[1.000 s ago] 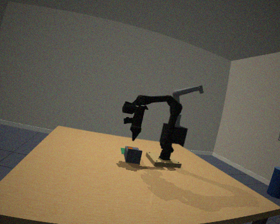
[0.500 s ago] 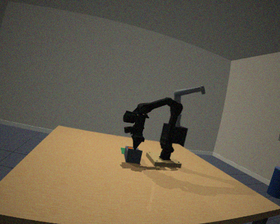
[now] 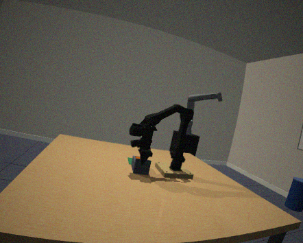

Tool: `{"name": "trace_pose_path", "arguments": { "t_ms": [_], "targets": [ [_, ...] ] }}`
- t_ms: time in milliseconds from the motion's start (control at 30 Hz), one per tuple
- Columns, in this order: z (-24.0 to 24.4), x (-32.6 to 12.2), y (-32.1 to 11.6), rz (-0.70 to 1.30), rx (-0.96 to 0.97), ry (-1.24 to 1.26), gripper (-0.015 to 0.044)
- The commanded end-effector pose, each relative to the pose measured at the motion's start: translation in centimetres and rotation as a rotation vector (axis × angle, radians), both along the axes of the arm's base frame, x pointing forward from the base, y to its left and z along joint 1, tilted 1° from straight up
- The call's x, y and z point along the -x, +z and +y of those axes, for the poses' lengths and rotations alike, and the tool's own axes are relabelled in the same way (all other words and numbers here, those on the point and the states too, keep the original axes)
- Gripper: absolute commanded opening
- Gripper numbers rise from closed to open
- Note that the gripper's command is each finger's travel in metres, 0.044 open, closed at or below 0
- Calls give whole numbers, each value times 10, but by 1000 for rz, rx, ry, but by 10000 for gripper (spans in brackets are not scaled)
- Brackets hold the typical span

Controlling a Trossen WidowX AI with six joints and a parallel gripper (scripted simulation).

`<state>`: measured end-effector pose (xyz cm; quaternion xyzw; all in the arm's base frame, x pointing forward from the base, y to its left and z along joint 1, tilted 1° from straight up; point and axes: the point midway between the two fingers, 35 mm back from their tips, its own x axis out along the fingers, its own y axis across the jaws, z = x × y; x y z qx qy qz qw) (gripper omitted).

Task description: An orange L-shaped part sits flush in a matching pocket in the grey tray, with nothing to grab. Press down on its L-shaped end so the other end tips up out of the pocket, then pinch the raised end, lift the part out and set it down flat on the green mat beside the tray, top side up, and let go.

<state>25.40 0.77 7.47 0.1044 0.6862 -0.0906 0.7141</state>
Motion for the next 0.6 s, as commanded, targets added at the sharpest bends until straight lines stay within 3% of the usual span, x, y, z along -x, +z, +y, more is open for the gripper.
{"name": "trace_pose_path", "arguments": {
  "t_ms": [0,567],
  "targets": [
    [1,1,-7,6,-3,1,180],
    [1,1,-28,6,-3,1,180]
  ]
}}
